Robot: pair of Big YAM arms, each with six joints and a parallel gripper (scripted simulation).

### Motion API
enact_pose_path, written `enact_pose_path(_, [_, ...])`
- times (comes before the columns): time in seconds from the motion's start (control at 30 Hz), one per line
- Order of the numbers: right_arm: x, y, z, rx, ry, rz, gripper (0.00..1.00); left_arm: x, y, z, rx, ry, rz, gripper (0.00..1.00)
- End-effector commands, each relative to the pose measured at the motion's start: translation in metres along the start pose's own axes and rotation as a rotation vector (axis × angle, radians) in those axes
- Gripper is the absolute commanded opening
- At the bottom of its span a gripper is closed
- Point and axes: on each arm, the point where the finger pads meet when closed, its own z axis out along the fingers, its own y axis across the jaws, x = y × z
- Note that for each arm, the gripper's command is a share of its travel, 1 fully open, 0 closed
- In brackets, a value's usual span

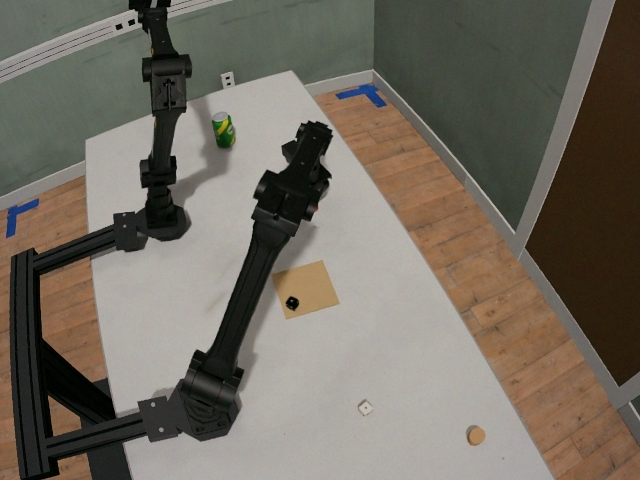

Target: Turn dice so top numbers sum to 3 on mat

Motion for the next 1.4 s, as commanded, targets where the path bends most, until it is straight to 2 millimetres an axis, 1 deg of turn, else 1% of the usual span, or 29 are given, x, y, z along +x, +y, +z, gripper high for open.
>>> enact_pose_path(0.0, [0.007,-0.009,0.004,0.009,-0.008,0.013,0.39,-0.005,0.006,-0.005,-0.016,-0.004,0.017,1.00])
enact_pose_path(0.33, [0.007,-0.009,0.004,0.008,-0.007,0.013,0.39,-0.005,0.006,-0.005,-0.016,-0.004,0.017,1.00])
enact_pose_path(0.43, [0.006,-0.007,0.010,0.002,-0.003,0.009,0.39,-0.005,0.006,-0.005,-0.016,-0.004,0.017,1.00])
enact_pose_path(0.47, [0.006,-0.004,0.016,-0.005,0.003,0.005,0.39,-0.005,0.006,-0.005,-0.016,-0.004,0.017,1.00])
enact_pose_path(0.53, [0.006,-0.004,0.016,-0.005,0.003,0.005,0.39,-0.005,0.006,-0.005,-0.016,-0.004,0.017,1.00])
enact_pose_path(0.57, [0.001,-0.014,0.009,0.014,-0.012,0.015,0.39,-0.005,0.006,-0.005,-0.016,-0.004,0.017,1.00])
enact_pose_path(0.7, [0.006,-0.002,0.024,-0.009,0.006,0.001,0.39,-0.005,0.006,-0.005,-0.016,-0.004,0.017,1.00])
enact_pose_path(0.9, [0.005,-0.006,0.033,-0.003,0.001,0.004,0.39,-0.005,0.006,-0.005,-0.016,-0.004,0.017,1.00])
enact_pose_path(0.93, [0.006,-0.003,0.036,-0.008,0.005,0.002,0.39,-0.005,0.006,-0.005,-0.016,-0.004,0.017,1.00])
enact_pose_path(1.0, [0.005,-0.006,0.037,-0.001,0.000,0.005,0.39,-0.005,0.006,-0.005,-0.016,-0.004,0.017,1.00])
enact_pose_path(1.03, [0.006,-0.004,0.041,-0.006,0.004,0.003,0.39,-0.005,0.006,-0.005,-0.016,-0.004,0.017,1.00])
enact_pose_path(1.1, [0.006,-0.004,0.041,-0.006,0.004,0.003,0.39,-0.005,0.006,-0.005,-0.016,-0.004,0.017,1.00])
enact_pose_path(1.13, [0.002,-0.013,0.035,0.010,-0.009,0.013,0.39,-0.005,0.006,-0.005,-0.016,-0.004,0.017,1.00])
enact_pose_path(1.23, [0.004,-0.008,0.041,0.002,-0.002,0.008,0.39,-0.005,0.006,-0.005,-0.016,-0.004,0.017,1.00])
enact_pose_path(1.3, [0.005,-0.009,0.037,0.007,-0.006,0.011,0.39,-0.005,0.006,-0.005,-0.016,-0.004,0.017,1.00])
enact_pose_path(1.37, [0.006,-0.009,0.037,0.007,-0.006,0.012,0.39,-0.005,0.006,-0.005,-0.016,-0.004,0.017,1.00])
